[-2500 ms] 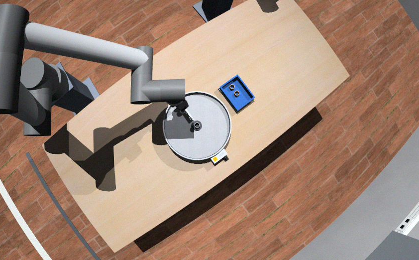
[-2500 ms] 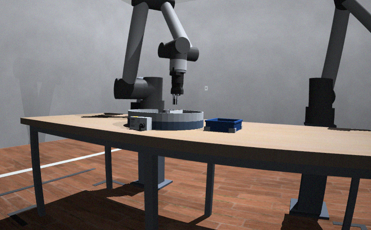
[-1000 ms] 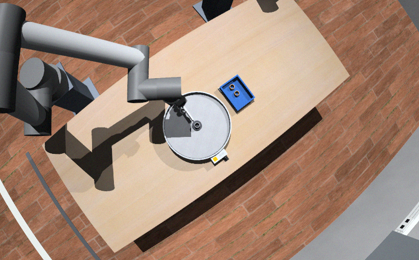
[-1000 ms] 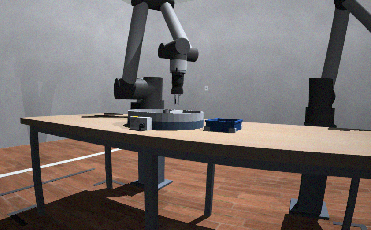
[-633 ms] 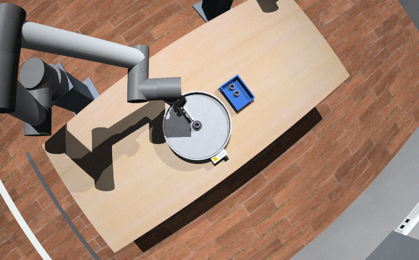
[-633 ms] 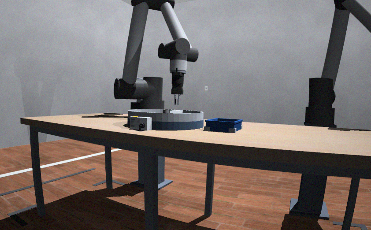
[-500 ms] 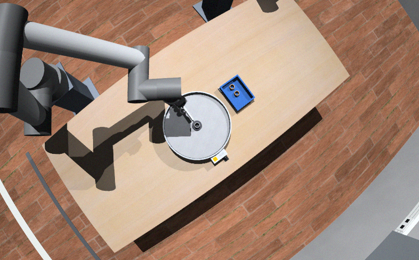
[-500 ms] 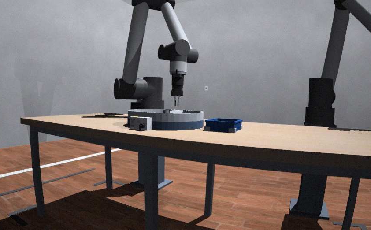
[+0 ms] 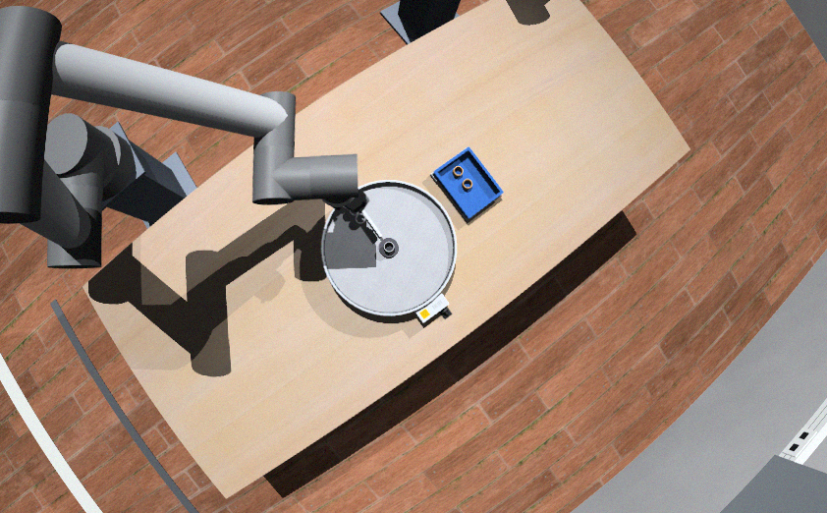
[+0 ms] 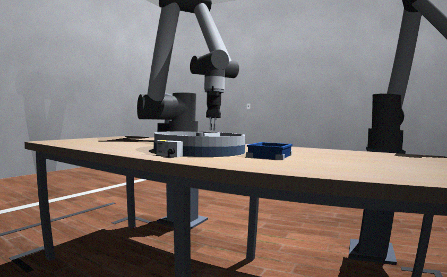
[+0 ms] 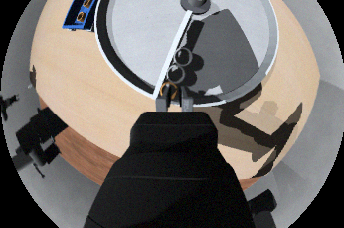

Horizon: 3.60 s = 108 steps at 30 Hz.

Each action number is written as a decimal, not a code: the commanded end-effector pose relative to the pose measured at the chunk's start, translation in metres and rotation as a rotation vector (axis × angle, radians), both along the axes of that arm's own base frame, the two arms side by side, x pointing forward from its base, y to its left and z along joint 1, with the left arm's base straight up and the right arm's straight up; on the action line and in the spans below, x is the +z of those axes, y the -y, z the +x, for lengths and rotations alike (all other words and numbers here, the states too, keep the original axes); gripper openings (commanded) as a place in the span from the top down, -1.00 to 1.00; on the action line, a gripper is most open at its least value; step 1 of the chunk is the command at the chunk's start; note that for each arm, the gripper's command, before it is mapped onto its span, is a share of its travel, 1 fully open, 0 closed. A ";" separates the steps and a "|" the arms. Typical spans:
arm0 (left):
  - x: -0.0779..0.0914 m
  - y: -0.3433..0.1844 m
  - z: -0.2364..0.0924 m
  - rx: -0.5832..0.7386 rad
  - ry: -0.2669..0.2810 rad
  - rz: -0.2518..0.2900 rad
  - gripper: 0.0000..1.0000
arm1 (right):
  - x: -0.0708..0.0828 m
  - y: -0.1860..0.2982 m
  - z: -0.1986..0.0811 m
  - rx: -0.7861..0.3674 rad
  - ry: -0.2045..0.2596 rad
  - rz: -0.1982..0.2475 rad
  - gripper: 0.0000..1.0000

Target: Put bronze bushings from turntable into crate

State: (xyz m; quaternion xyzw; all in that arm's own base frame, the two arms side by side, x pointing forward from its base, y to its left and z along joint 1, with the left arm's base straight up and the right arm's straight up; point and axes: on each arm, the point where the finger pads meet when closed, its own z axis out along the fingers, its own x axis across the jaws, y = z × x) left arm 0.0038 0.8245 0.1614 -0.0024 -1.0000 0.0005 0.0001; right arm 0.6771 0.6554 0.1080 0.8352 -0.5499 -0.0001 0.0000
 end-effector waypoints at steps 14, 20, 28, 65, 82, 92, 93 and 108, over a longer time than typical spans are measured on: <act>0.001 0.000 0.000 0.000 0.000 0.001 -1.00 | 0.001 0.000 0.000 0.000 0.001 0.001 0.22; 0.001 0.000 0.000 0.000 0.000 0.001 -1.00 | 0.001 0.000 0.000 0.000 0.001 0.001 0.22; 0.001 0.000 0.000 0.000 0.000 0.001 -1.00 | -0.006 0.000 0.000 0.000 0.001 0.001 0.22; 0.001 0.000 0.000 0.000 0.000 0.001 -1.00 | -0.007 0.000 0.000 0.000 0.001 0.001 0.22; 0.001 0.000 0.000 0.000 0.000 0.001 -1.00 | -0.018 0.000 0.000 0.000 0.001 0.001 0.22; 0.001 0.000 0.000 0.000 0.000 0.001 -1.00 | -0.018 0.000 0.000 0.000 0.001 0.001 0.22; 0.001 0.000 0.000 0.000 0.000 0.001 -1.00 | -0.018 0.000 0.000 0.000 0.001 0.001 0.22; 0.001 0.000 0.000 0.000 0.000 0.001 -1.00 | -0.018 0.000 0.000 0.000 0.001 0.001 0.22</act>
